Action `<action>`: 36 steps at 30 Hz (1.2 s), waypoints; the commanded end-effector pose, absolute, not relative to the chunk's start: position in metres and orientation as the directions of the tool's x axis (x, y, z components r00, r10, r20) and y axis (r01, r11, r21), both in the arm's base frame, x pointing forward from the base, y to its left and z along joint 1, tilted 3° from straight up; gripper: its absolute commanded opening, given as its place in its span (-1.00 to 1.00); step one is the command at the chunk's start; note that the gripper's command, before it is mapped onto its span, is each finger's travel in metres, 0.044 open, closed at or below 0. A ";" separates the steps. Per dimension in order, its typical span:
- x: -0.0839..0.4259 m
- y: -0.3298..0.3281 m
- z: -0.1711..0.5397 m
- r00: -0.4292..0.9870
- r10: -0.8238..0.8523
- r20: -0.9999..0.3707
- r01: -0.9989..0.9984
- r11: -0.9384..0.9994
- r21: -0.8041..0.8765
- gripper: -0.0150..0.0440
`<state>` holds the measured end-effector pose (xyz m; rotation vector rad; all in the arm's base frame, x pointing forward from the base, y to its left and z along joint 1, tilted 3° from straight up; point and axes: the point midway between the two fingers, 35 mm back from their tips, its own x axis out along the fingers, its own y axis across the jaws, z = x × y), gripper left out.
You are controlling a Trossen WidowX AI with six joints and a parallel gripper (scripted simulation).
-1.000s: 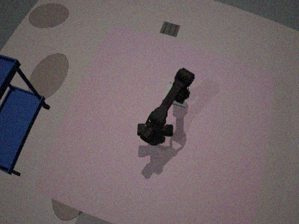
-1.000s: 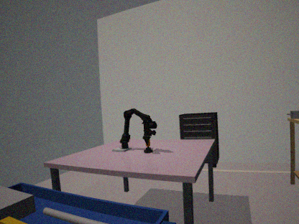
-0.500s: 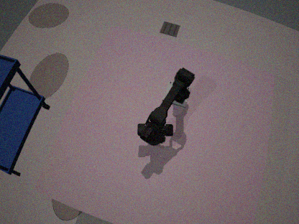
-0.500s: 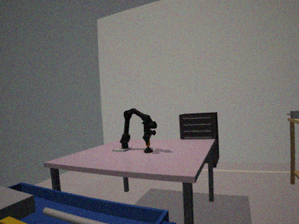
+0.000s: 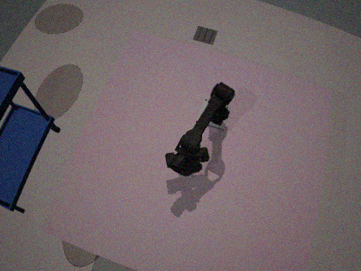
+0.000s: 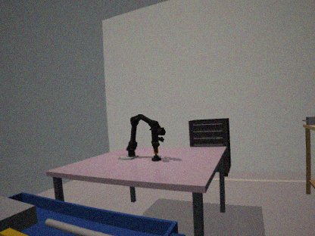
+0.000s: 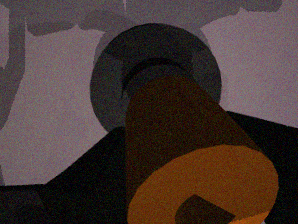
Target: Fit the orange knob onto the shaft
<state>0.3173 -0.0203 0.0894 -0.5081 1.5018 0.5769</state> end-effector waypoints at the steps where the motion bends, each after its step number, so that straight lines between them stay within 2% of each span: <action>1: 0.317 -0.021 0.088 -0.012 0.039 -0.999 -0.646 0.763 0.038 -0.49; 22: 0.318 -0.020 0.090 -0.012 0.039 -0.999 -0.646 0.763 0.038 -0.49; 30: 0.318 -0.020 0.091 -0.012 0.039 -0.999 -0.786 0.618 0.034 -0.49; 36: 0.316 -0.021 0.089 -0.012 0.039 -0.999 -0.790 0.612 0.034 -0.49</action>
